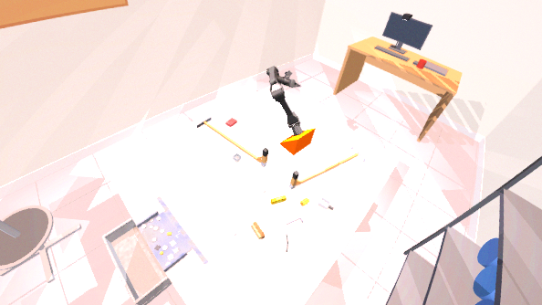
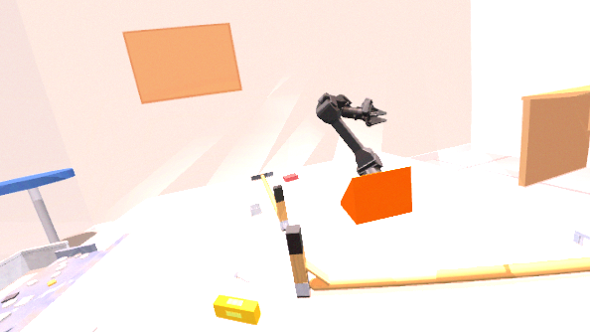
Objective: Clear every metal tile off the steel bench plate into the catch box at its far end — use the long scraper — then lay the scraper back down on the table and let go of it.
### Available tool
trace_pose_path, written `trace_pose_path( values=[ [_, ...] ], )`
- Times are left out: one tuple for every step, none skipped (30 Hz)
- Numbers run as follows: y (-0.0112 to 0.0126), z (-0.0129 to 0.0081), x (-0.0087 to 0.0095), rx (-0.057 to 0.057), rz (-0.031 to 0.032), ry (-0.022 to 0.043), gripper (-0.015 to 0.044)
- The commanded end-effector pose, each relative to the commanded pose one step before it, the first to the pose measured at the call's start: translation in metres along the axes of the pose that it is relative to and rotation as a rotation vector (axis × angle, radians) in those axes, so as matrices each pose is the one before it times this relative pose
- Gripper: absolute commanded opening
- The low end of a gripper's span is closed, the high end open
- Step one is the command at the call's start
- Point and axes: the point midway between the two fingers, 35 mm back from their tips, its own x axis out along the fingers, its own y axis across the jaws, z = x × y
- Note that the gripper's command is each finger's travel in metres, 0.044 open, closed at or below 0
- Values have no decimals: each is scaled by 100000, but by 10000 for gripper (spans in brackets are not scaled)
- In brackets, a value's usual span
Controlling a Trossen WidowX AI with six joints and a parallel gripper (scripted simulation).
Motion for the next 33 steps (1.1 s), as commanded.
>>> trace_pose_path(
  values=[
    [-10,31,-6,41,-60,-10,426],
    [-29,93,-17,123,-181,-32,440],
    [-48,155,-29,204,-299,-56,440],
    [-59,188,-36,245,-359,-73,440],
    [-59,188,-36,243,-356,-78,440],
    [-60,188,-37,241,-352,-83,440],
    [-61,188,-37,239,-349,-89,440],
    [-61,188,-38,237,-346,-94,440],
    [-62,189,-38,235,-342,-100,440],
    [-62,189,-39,233,-339,-105,440],
    [-63,189,-39,231,-336,-111,440],
    [-64,189,-40,228,-334,-117,440],
    [-64,189,-40,226,-331,-122,440],
    [-65,189,-41,224,-329,-128,440],
    [-66,190,-41,221,-326,-134,440],
    [-66,190,-41,218,-324,-139,440],
    [-67,190,-42,216,-322,-145,440],
    [-68,190,-42,213,-320,-151,440],
    [-68,190,-43,210,-318,-157,440],
    [-69,190,-43,207,-316,-162,440],
    [-70,190,-44,204,-314,-168,440],
    [-70,190,-44,201,-313,-174,440],
    [-71,190,-44,198,-311,-180,440],
    [-72,190,-45,195,-310,-186,440],
    [-72,191,-45,192,-309,-192,440],
    [-73,191,-46,189,-308,-197,440],
    [-74,191,-46,186,-307,-203,440],
    [-75,191,-46,182,-306,-209,440],
    [-75,191,-47,179,-305,-215,440],
    [-76,191,-47,175,-304,-221,440],
    [-77,191,-47,172,-304,-227,440],
    [-78,191,-48,168,-304,-232,440],
    [-78,191,-48,164,-303,-238,440]
  ],
)
